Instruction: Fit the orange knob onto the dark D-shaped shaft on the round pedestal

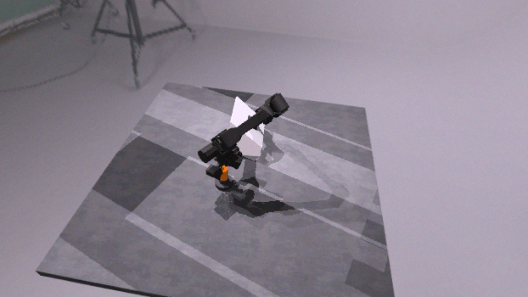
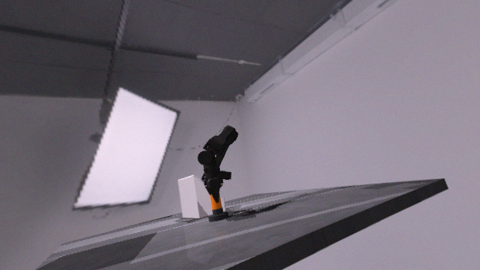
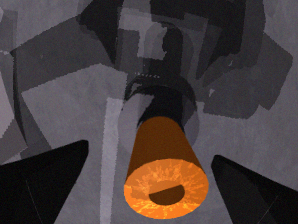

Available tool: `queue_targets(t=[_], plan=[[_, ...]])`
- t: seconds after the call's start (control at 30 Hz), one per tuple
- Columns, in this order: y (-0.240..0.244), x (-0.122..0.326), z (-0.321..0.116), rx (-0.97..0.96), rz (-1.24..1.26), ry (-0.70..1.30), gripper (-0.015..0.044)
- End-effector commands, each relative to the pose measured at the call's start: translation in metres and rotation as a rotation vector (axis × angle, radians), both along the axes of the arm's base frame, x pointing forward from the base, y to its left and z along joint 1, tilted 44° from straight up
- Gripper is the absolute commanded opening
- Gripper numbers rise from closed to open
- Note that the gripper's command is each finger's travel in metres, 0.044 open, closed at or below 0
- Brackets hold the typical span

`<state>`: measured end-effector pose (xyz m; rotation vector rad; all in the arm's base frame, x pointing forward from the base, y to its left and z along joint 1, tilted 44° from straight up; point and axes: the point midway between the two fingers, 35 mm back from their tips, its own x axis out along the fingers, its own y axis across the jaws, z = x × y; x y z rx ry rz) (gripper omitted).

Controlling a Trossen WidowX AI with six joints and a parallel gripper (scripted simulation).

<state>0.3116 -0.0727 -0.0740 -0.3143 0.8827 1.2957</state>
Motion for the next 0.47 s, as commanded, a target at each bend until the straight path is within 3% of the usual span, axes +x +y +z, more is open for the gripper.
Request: queue_targets(t=[0.0,0.43], plan=[[-0.048,0.002,0.045,-0.021,-0.013,-0.032,0.044],[-0.058,0.001,0.053,-0.021,-0.012,-0.032,0.044]])
